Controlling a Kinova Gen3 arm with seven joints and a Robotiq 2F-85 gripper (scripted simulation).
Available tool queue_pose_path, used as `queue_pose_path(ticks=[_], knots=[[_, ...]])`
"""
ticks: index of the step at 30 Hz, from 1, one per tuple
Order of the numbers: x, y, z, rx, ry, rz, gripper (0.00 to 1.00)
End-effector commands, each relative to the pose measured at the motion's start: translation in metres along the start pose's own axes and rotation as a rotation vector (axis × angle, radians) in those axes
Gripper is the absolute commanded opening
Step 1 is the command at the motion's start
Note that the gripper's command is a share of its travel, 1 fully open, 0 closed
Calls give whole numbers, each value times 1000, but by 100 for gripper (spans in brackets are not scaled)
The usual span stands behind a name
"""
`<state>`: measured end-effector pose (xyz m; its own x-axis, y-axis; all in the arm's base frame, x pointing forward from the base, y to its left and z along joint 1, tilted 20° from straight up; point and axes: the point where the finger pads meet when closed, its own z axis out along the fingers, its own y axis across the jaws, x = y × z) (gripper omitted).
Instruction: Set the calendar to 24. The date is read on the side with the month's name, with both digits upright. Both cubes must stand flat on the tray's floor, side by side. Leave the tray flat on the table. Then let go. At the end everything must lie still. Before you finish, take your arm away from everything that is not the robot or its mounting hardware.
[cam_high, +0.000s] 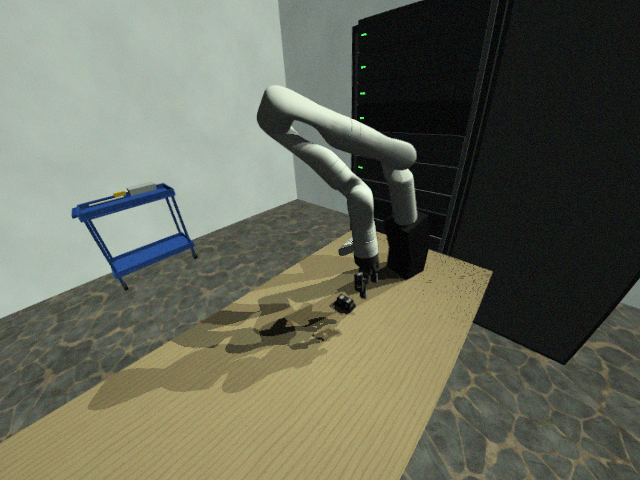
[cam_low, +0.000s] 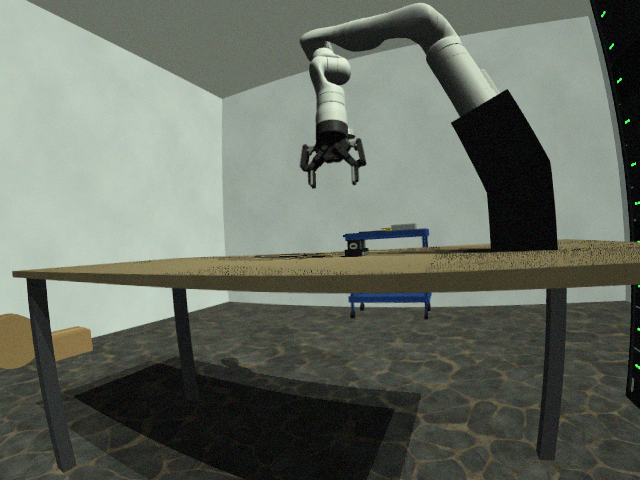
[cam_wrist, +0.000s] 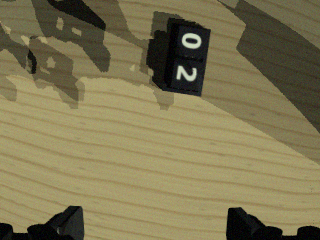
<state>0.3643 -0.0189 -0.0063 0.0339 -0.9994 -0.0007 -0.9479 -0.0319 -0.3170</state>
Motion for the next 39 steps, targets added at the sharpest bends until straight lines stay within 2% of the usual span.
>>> queue_pose_path(ticks=[1, 12, 13, 22, 23, 30, 34, 39], knots=[[20, 6, -3, 2, 36, 32, 100], [21, 2, -2, 9, 38, 34, 100], [34, 10, -5, 2, 60, 54, 100], [35, 6, -4, 9, 62, 56, 100], [46, 14, -6, 2, 81, 73, 100], [47, 10, -6, 8, 83, 75, 100], [77, 25, -12, 0, 134, 123, 100], [87, 26, -13, 5, 153, 140, 100]])
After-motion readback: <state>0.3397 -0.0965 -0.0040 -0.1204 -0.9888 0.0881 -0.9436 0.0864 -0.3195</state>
